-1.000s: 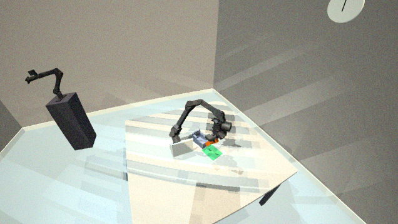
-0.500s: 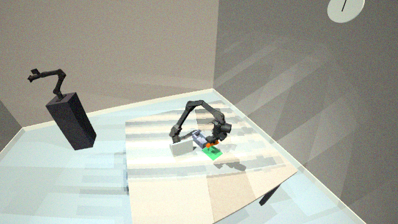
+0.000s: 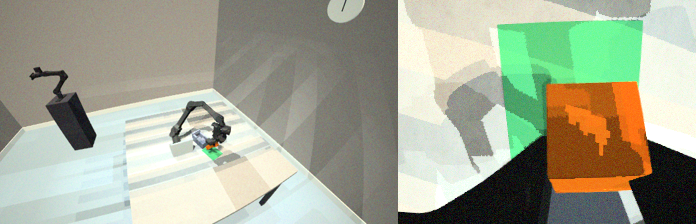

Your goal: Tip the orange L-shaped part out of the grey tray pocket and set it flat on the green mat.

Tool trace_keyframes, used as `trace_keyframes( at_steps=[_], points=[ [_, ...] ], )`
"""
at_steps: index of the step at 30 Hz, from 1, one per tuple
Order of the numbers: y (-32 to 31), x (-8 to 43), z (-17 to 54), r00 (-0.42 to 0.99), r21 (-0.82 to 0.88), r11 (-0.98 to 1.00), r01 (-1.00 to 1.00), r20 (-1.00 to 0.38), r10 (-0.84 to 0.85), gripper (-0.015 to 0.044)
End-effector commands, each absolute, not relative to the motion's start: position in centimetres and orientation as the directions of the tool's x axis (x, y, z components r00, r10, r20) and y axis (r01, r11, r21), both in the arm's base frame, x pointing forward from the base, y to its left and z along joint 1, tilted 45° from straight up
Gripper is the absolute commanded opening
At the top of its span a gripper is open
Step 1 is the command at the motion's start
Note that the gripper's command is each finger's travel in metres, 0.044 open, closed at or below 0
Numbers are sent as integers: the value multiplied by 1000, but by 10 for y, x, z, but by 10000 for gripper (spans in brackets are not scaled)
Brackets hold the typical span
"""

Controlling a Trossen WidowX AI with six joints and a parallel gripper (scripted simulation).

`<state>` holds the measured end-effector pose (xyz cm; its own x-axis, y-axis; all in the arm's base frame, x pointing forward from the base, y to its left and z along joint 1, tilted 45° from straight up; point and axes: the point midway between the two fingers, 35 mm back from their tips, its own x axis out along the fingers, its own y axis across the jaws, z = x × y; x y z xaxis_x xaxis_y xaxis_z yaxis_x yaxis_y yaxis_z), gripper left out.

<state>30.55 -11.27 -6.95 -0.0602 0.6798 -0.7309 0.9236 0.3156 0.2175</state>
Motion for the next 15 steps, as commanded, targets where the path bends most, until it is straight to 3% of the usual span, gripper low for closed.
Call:
trace_keyframes(
  at_steps=[1, 15],
  points=[
    [-106, 304, -75, -62, 214, 311, 926, -726, 684, 0],
    [-91, 302, -90, -62, 215, 311, 926, -726, 685, 0]
  ],
)
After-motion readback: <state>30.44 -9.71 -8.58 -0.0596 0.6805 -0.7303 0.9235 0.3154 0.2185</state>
